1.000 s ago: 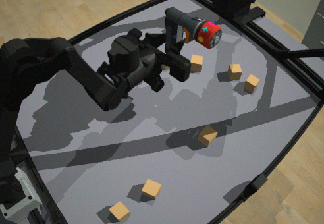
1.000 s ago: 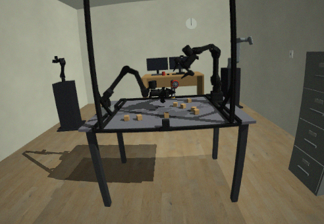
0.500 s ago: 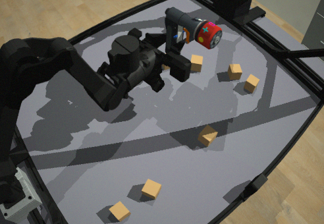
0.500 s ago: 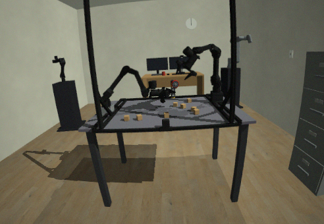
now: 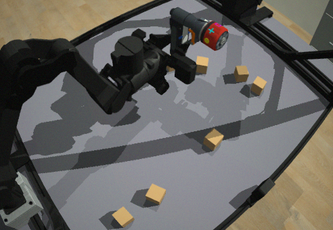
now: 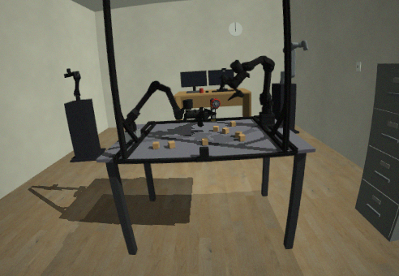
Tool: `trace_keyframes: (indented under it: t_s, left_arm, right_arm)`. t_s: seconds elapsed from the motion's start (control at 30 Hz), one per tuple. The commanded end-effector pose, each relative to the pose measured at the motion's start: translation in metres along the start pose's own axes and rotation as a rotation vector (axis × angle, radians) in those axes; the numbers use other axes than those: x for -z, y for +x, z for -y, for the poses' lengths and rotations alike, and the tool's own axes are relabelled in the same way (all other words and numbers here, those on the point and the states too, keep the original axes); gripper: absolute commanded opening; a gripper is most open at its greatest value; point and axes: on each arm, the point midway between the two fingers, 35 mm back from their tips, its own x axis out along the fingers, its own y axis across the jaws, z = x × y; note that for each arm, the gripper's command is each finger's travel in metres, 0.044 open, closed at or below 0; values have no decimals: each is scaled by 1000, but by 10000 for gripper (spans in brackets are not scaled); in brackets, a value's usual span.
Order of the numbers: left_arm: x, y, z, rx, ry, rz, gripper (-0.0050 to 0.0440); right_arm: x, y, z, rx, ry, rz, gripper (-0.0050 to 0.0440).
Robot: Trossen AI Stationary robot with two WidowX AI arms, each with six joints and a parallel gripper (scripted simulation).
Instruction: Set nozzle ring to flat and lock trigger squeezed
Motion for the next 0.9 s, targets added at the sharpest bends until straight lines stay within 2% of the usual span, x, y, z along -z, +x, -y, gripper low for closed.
trace_keyframes:
  t_s: [0.0, 0.27, 0.33, 0.4, 0.5, 0.63, 0.87]
  left_arm:
    - [12, 2, 0, 2, -2, -32, 0]
    - [12, 2, 0, 2, -2, -32, 0]
    - [12, 2, 0, 2, -2, -32, 0]
    - [12, 2, 0, 2, -2, -32, 0]
    - [12, 2, 0, 2, -2, -32, 0]
    - [12, 2, 0, 2, -2, -32, 0]
    - [12, 2, 0, 2, -2, -32, 0]
  right_arm:
    - [-1, -1, 7, -58, -3, -3, 400]
    - [-1, 1, 20, -191, -4, -5, 400]
    - [-1, 1, 20, -191, -4, -5, 400]
    - [-1, 2, 23, -234, -4, -5, 400]
    - [-1, 3, 27, -248, -5, -5, 400]
    - [-1, 5, 32, -326, -7, -4, 400]
    - [-1, 9, 40, -413, -10, -4, 400]
